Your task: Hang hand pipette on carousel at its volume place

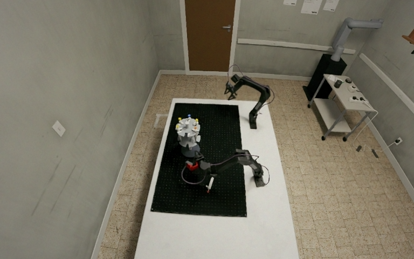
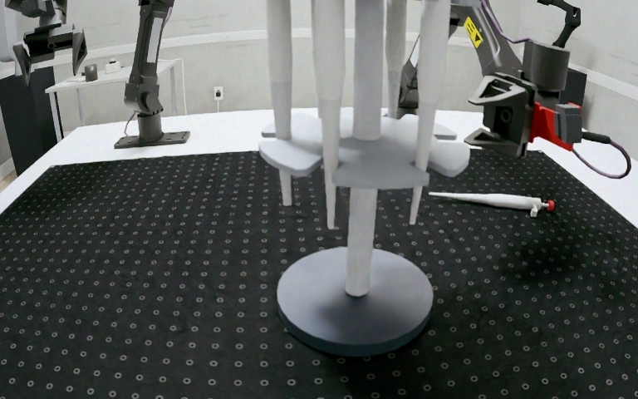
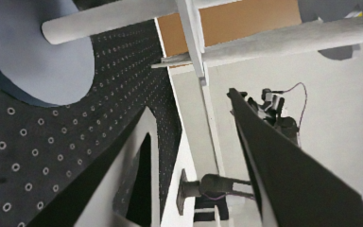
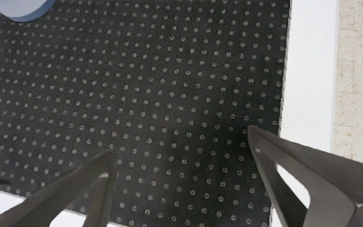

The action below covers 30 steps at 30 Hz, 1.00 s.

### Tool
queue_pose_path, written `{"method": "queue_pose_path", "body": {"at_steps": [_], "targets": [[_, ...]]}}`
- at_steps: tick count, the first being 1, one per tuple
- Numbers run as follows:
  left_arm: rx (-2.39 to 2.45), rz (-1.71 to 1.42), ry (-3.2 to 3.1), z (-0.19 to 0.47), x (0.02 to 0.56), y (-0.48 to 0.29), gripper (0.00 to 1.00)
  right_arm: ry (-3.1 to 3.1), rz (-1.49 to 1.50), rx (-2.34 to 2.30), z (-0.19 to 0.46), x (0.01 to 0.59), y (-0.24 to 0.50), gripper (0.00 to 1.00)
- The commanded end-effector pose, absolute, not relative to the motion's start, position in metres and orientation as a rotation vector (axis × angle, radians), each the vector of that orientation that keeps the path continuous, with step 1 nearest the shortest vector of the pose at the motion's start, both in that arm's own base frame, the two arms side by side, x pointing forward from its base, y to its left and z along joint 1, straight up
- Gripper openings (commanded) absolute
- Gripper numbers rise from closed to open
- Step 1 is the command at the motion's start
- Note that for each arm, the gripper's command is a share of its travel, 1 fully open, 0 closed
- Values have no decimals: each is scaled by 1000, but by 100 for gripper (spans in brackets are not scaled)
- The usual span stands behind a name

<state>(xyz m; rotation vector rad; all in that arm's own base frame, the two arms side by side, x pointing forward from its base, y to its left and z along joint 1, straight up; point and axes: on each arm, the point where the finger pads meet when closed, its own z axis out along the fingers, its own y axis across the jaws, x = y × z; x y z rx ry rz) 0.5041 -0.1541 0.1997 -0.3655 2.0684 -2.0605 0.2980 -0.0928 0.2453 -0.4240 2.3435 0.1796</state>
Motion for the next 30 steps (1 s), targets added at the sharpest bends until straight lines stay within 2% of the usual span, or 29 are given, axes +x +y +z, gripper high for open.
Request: {"method": "queue_pose_path", "body": {"at_steps": [1, 30], "targets": [[-258, -2027, 2013, 235, 506, -153, 49, 2317, 168, -429, 253, 302, -96, 100], [-254, -2025, 2011, 239, 505, -152, 49, 2317, 168, -429, 253, 302, -96, 100]]}}
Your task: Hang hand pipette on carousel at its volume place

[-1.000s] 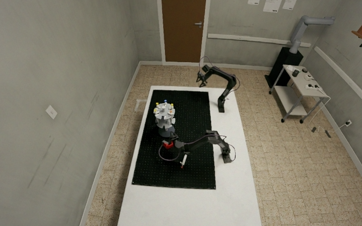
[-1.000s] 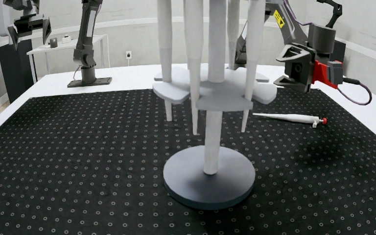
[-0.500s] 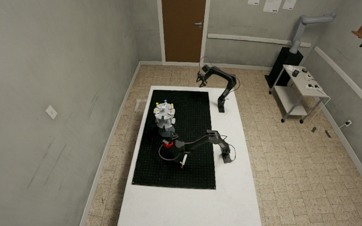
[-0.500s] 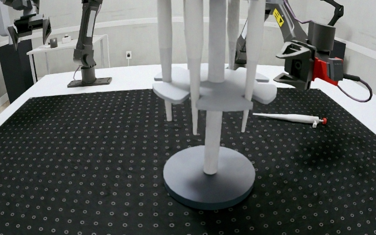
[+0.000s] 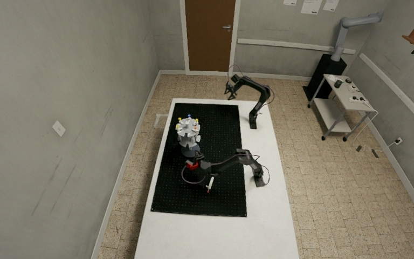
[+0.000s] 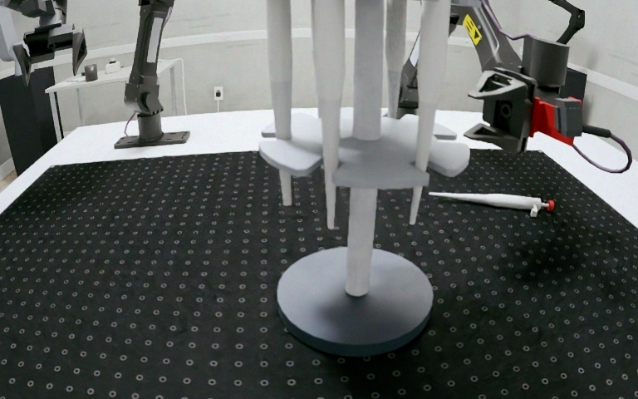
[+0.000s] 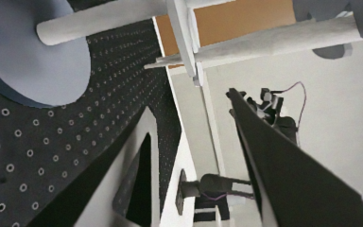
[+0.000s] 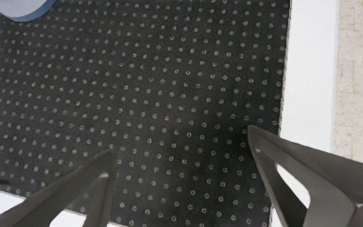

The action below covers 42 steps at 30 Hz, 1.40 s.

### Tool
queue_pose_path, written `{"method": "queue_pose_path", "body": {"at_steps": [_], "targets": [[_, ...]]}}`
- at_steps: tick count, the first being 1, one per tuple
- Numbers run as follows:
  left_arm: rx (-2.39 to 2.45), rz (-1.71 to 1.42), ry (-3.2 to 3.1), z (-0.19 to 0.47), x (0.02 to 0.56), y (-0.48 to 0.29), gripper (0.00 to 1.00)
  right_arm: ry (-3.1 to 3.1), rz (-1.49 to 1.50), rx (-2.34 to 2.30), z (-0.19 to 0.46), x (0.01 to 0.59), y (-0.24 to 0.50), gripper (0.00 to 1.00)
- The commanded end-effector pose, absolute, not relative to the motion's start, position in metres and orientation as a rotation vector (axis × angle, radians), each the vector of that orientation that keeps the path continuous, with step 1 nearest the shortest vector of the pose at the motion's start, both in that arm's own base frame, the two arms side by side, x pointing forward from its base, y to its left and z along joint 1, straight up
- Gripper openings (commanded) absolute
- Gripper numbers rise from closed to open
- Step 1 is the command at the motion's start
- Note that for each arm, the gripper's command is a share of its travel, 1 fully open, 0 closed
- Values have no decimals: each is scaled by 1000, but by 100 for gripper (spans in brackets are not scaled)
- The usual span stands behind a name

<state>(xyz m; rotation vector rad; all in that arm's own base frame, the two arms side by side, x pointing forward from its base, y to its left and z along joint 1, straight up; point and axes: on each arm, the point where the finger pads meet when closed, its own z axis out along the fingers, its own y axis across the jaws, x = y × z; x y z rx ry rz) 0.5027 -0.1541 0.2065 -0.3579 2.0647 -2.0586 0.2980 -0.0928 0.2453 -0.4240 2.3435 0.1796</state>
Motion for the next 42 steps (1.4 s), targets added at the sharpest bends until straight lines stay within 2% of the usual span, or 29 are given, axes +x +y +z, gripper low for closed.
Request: {"method": "queue_pose_path", "body": {"at_steps": [1, 42], "targets": [[-254, -2025, 2011, 239, 505, -152, 49, 2317, 168, -429, 253, 302, -96, 100], [-256, -2029, 2015, 238, 505, -159, 49, 2317, 168, -429, 253, 302, -96, 100]]}}
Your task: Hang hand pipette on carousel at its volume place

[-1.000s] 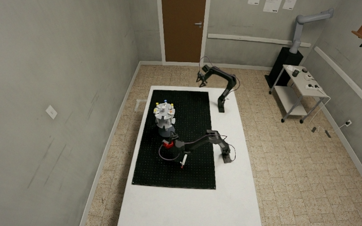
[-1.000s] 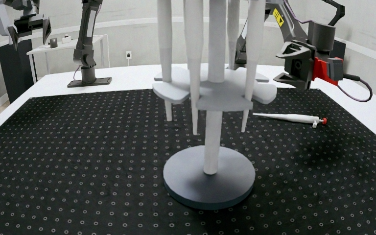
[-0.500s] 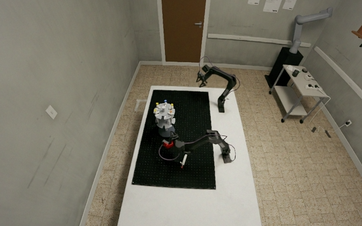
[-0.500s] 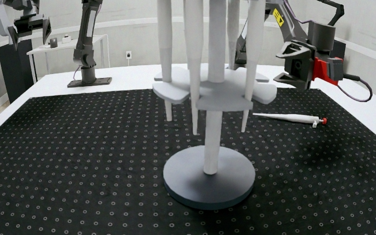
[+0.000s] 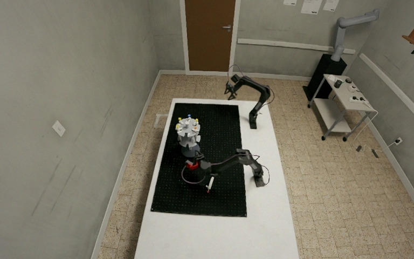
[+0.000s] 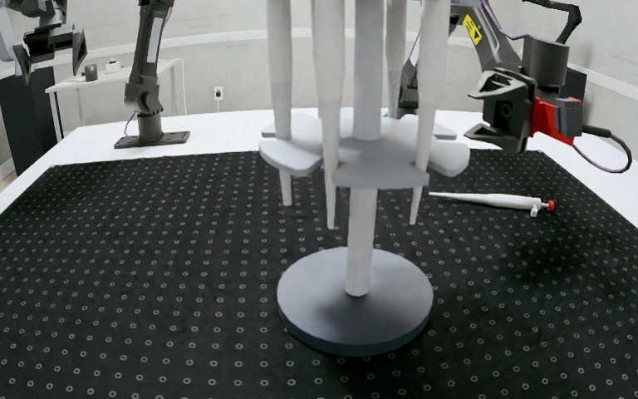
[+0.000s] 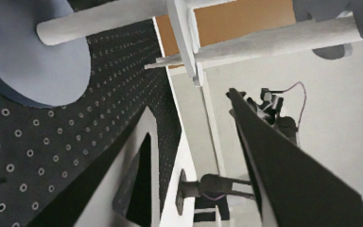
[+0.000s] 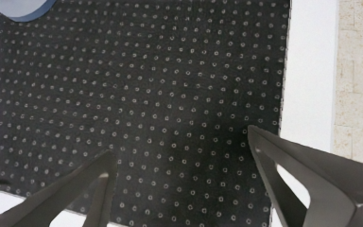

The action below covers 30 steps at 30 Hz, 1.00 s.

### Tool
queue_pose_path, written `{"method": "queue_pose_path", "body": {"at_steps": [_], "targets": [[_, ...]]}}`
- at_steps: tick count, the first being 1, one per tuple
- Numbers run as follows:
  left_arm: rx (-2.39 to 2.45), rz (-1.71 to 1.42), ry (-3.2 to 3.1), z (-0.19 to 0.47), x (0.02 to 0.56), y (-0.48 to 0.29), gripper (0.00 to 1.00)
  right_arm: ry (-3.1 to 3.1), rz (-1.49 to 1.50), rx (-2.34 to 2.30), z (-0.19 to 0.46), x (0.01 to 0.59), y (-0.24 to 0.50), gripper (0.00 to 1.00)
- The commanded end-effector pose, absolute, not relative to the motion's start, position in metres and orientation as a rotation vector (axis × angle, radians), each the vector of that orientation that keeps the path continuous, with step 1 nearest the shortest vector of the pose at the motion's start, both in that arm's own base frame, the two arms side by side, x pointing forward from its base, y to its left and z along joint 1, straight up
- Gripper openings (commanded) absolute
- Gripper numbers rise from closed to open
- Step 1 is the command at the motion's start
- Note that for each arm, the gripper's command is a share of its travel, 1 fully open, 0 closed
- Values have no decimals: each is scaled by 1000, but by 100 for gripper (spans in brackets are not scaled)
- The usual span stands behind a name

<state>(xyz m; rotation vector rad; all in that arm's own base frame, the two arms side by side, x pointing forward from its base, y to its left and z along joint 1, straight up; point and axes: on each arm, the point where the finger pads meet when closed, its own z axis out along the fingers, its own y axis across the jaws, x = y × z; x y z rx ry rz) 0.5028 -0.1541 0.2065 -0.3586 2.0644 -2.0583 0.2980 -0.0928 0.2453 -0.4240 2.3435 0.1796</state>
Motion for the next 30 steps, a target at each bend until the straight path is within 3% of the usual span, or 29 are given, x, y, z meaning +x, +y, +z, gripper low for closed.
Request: {"method": "queue_pose_path", "body": {"at_steps": [1, 30], "targets": [[-262, -2032, 2018, 237, 506, -161, 49, 2317, 168, -429, 253, 302, -96, 100], [-302, -2044, 2038, 222, 523, -205, 49, 2317, 168, -429, 253, 302, -96, 100]]}}
